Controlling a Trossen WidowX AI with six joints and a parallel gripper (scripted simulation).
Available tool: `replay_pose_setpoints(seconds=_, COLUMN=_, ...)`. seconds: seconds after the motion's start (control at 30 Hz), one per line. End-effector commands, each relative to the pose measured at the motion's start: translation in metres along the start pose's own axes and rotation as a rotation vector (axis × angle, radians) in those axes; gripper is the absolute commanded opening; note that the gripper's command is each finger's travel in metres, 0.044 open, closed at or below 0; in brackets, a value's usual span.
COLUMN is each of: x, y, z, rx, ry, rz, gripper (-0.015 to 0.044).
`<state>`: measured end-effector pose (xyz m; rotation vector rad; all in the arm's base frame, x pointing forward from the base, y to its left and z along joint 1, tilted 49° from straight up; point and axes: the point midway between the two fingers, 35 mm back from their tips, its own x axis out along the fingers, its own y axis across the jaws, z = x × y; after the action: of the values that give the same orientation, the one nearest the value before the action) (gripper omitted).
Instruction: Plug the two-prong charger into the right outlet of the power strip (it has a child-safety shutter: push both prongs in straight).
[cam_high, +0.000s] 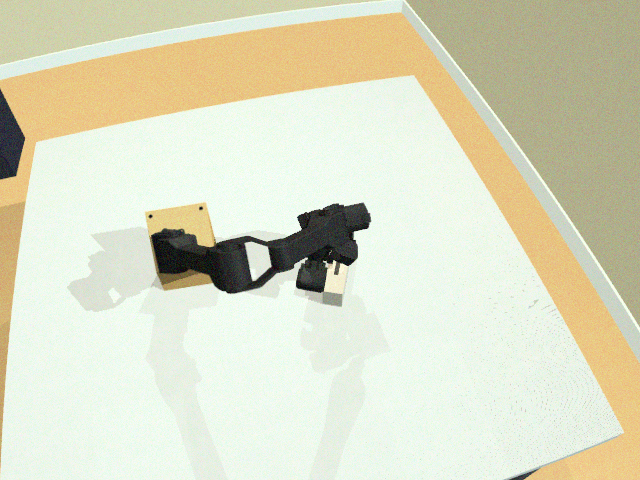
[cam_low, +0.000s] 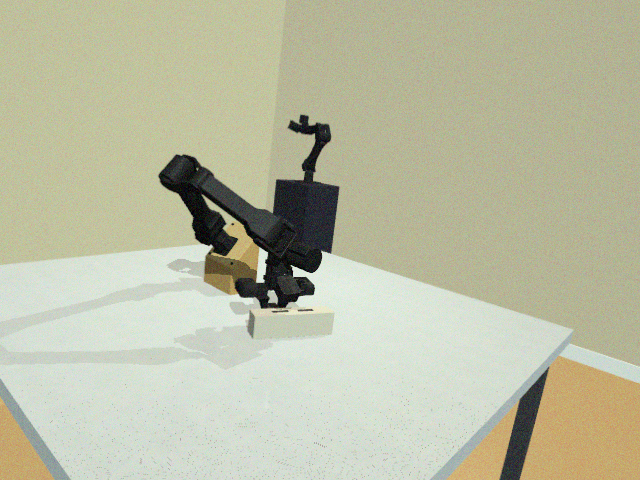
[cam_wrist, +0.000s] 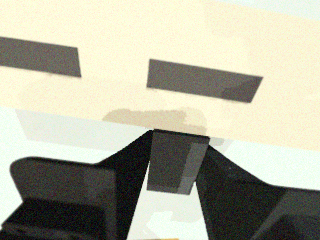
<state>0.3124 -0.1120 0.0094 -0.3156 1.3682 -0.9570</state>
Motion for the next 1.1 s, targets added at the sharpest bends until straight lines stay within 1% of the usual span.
replay_pose_setpoints(seconds=0.0, x=-0.001, y=-0.001, z=0.008, rx=0.016, ry=-0.013, rz=0.002, gripper=0.0)
replay_pose_setpoints(seconds=1.07, x=-0.001, y=-0.001, z=0.021, rx=0.017, ry=-0.013, rz=0.002, gripper=0.0)
